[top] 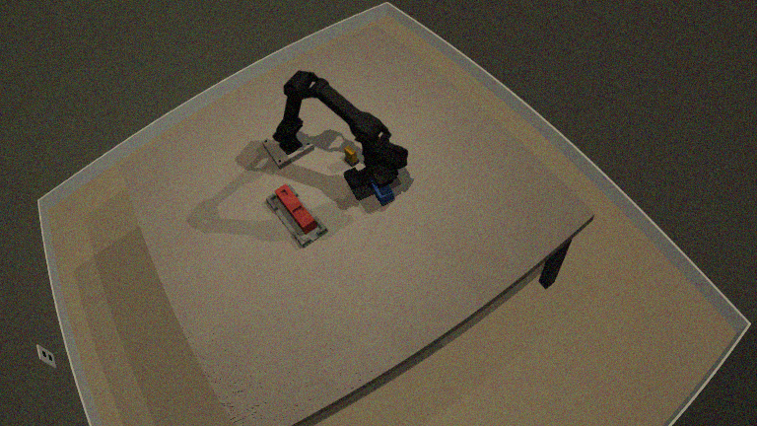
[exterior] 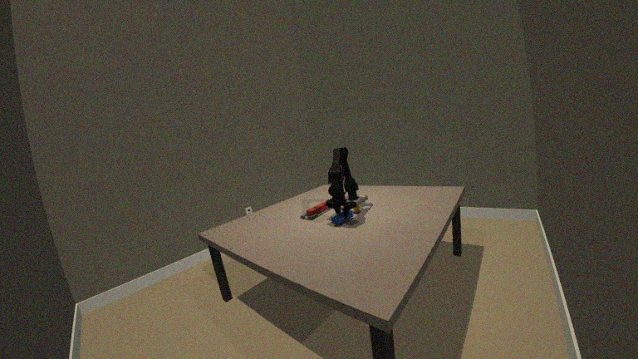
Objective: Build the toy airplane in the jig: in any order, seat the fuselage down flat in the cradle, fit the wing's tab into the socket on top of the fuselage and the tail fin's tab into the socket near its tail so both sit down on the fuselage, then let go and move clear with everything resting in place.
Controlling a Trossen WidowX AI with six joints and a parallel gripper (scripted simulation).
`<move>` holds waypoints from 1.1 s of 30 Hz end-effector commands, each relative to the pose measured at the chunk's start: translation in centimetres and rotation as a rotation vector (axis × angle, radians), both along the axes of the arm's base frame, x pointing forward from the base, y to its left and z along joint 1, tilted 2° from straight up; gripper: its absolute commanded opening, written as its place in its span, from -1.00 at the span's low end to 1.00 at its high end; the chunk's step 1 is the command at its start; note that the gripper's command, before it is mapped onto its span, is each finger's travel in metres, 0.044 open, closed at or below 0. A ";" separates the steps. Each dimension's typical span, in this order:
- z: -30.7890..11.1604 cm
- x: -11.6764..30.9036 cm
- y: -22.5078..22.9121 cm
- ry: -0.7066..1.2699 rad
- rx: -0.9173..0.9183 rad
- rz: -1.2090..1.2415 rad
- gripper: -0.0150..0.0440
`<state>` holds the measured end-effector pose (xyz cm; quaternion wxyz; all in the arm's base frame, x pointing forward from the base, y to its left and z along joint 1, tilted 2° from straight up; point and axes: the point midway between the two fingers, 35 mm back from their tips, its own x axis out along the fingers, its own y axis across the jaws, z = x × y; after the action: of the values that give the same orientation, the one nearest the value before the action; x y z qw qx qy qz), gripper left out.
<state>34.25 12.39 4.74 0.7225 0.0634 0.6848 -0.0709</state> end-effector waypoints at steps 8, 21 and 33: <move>2.5 0.0 0.1 0.013 -0.008 -0.008 -0.49; 6.7 0.1 0.3 0.007 -0.004 -0.004 -0.49; 10.6 -0.2 0.3 0.002 0.000 -0.002 -0.49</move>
<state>33.96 12.57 14.05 0.7169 0.0588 0.6907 -0.0741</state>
